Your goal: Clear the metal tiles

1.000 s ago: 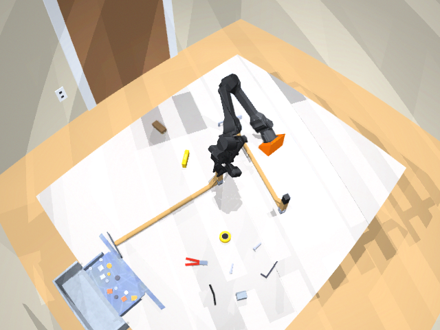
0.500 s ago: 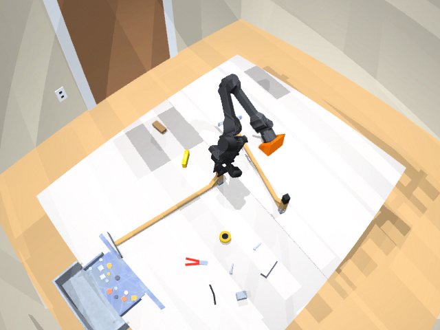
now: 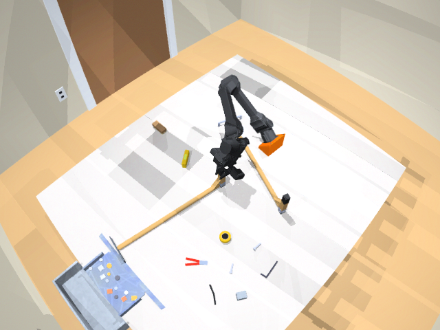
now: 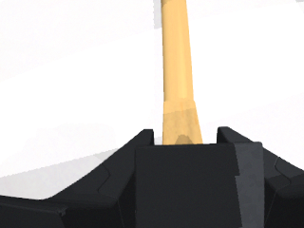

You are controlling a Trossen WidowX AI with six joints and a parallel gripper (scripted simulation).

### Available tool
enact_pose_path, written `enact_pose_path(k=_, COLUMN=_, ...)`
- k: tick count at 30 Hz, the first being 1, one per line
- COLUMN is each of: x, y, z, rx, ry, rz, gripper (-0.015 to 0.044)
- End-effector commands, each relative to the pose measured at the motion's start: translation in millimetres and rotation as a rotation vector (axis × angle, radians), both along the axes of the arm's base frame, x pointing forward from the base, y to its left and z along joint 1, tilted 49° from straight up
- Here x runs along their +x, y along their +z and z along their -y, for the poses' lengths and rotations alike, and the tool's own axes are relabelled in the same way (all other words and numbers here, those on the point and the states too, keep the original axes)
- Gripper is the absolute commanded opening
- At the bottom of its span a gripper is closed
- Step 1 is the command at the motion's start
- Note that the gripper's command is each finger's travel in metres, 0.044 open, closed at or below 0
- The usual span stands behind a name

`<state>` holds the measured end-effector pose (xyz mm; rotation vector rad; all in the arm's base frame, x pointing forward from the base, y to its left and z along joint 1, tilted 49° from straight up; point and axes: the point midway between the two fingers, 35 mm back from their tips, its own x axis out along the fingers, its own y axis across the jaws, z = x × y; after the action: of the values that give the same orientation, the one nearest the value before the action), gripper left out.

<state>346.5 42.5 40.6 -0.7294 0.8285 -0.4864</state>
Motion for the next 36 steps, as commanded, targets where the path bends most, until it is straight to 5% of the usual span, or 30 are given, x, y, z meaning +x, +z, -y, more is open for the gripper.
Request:
enact_pose_path(k=1, x=3, y=-4, z=-8, rx=0.01, ry=0.019, rz=-0.009, gripper=0.0)
enact_pose_path(k=36, x=-2, y=-12, z=-15, rx=0.011, ry=0.09, rz=-0.093, gripper=0.0)
